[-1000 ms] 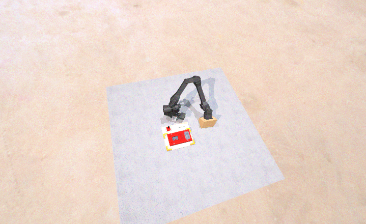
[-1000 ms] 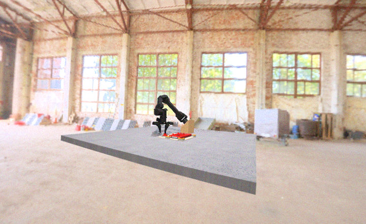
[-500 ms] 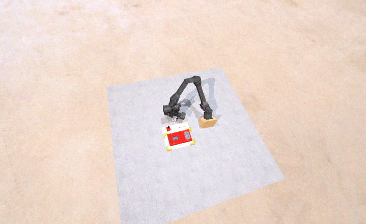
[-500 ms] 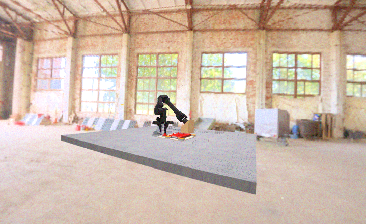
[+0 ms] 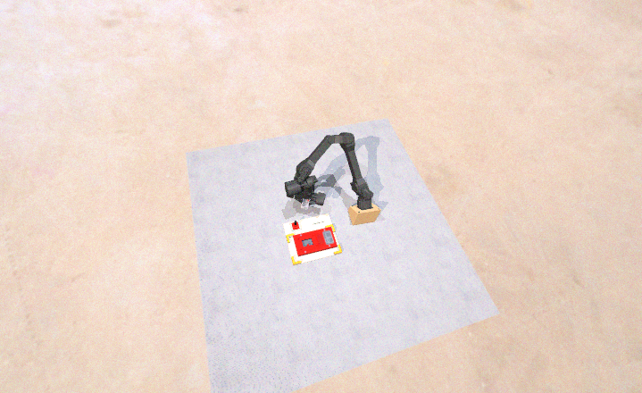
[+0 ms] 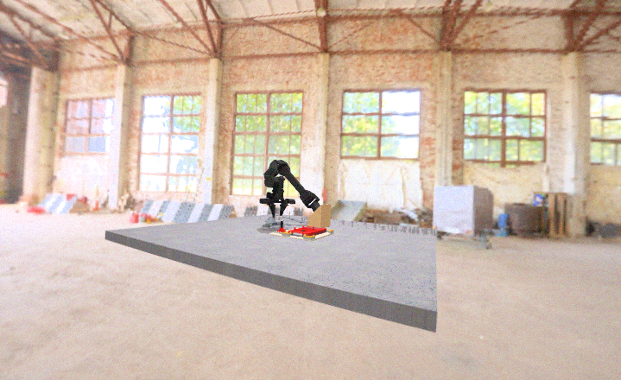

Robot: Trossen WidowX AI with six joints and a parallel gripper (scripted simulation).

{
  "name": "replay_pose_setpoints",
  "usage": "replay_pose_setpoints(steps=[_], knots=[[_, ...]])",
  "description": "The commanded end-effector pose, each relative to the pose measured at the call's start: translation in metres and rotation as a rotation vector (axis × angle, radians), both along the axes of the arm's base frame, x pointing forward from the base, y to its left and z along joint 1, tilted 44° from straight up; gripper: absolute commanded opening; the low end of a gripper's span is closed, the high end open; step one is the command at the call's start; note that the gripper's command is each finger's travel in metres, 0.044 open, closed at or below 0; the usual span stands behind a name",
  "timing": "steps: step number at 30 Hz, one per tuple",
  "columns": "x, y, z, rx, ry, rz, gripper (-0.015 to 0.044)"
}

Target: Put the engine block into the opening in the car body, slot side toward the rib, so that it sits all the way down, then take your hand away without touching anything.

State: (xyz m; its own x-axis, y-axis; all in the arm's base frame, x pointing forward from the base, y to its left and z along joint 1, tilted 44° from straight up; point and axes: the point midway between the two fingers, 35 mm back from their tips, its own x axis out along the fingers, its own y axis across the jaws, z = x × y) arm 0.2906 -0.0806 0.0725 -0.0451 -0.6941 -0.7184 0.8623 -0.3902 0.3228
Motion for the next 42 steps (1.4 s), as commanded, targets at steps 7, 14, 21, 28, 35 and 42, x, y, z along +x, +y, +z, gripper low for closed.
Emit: replay_pose_setpoints(steps=[7,14,21,28,35,42], knots=[[0.0,0.022,0.025,0.006,-0.005,-0.004,0.0],[-0.002,0.036,0.043,0.003,-0.004,-0.005,0.0],[-0.006,0.048,0.059,-0.001,-0.003,-0.005,0.0],[-0.001,0.053,0.051,0.005,0.07,0.071,0.0],[0.009,0.062,0.033,0.017,0.217,0.225,0.0],[0.017,0.072,0.015,0.028,0.364,0.379,0.0]])
